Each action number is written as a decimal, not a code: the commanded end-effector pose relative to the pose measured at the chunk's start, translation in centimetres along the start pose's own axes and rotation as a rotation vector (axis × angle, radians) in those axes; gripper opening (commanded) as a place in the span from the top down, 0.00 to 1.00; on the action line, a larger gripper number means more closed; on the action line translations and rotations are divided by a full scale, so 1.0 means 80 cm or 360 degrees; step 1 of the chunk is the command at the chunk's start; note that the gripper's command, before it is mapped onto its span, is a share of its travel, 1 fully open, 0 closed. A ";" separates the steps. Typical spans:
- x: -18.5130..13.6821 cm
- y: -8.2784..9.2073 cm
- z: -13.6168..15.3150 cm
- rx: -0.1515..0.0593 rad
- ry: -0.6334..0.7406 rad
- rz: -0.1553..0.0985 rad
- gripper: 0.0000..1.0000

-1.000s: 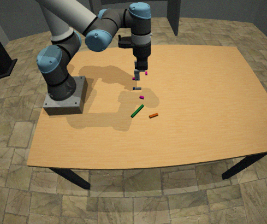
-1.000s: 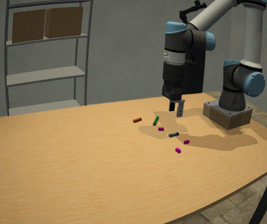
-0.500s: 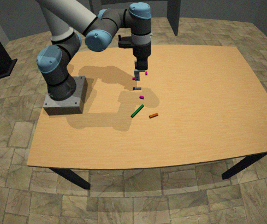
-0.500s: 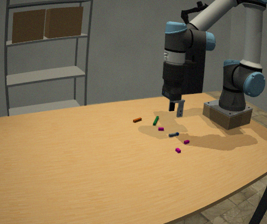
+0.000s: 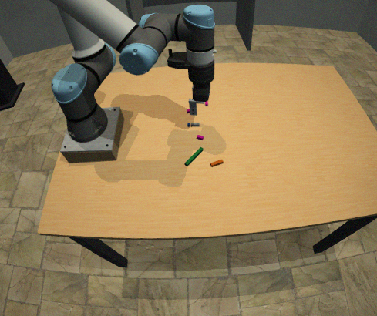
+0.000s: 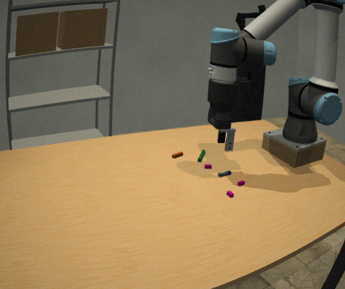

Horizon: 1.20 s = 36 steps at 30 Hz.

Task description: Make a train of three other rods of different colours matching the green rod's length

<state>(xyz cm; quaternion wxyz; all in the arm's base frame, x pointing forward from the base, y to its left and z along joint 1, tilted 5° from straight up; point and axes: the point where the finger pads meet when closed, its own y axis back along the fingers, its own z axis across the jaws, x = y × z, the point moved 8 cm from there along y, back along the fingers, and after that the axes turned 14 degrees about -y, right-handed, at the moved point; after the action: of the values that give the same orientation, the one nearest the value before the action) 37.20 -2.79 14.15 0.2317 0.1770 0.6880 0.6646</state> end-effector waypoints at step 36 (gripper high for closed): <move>-0.059 -0.010 -0.038 -0.0001 -0.1727 0.0001 0.00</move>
<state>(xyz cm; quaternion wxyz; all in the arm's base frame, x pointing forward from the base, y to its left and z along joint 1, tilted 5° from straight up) 39.16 -7.15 13.79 0.5185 0.4601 0.5076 0.5117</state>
